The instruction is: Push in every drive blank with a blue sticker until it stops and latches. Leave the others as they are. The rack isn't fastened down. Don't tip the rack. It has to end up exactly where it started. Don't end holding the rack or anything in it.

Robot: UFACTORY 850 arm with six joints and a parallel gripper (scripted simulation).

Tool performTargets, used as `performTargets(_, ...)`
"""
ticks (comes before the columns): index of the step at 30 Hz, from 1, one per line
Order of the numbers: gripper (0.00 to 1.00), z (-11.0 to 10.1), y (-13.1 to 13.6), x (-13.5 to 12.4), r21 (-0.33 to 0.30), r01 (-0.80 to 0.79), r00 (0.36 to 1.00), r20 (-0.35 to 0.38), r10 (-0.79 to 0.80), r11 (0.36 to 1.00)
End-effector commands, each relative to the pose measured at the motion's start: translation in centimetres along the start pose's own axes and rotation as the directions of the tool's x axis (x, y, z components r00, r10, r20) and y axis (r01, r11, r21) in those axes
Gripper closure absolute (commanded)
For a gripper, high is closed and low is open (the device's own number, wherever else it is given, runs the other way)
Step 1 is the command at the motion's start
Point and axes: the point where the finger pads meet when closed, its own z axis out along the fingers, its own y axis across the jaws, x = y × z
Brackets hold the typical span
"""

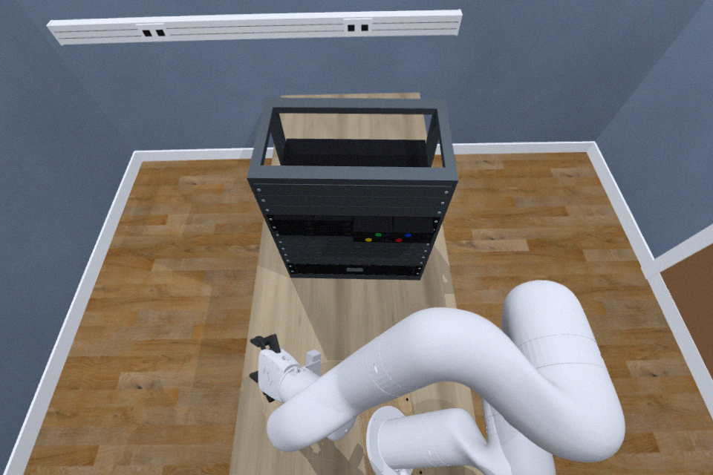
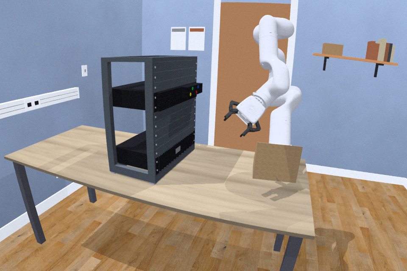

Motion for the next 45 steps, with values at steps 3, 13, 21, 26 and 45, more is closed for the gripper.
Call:
performTargets(3,0.0,-1.9,-3.0,3.5,0.155,0.033,0.997,-0.076,-0.021,0.987)
performTargets(13,0.0,-5.4,-6.6,8.5,0.32,0.115,0.978,-0.201,-0.051,0.94)
performTargets(21,0.0,-8.8,-9.0,12.4,0.42,0.204,0.947,-0.315,-0.069,0.884)
performTargets(26,0.0,-11.6,-10.6,15.1,0.475,0.281,0.911,-0.404,-0.077,0.834)
performTargets(45,0.0,-20.8,-14.2,21.7,0.528,0.527,0.747,-0.661,-0.066,0.666)
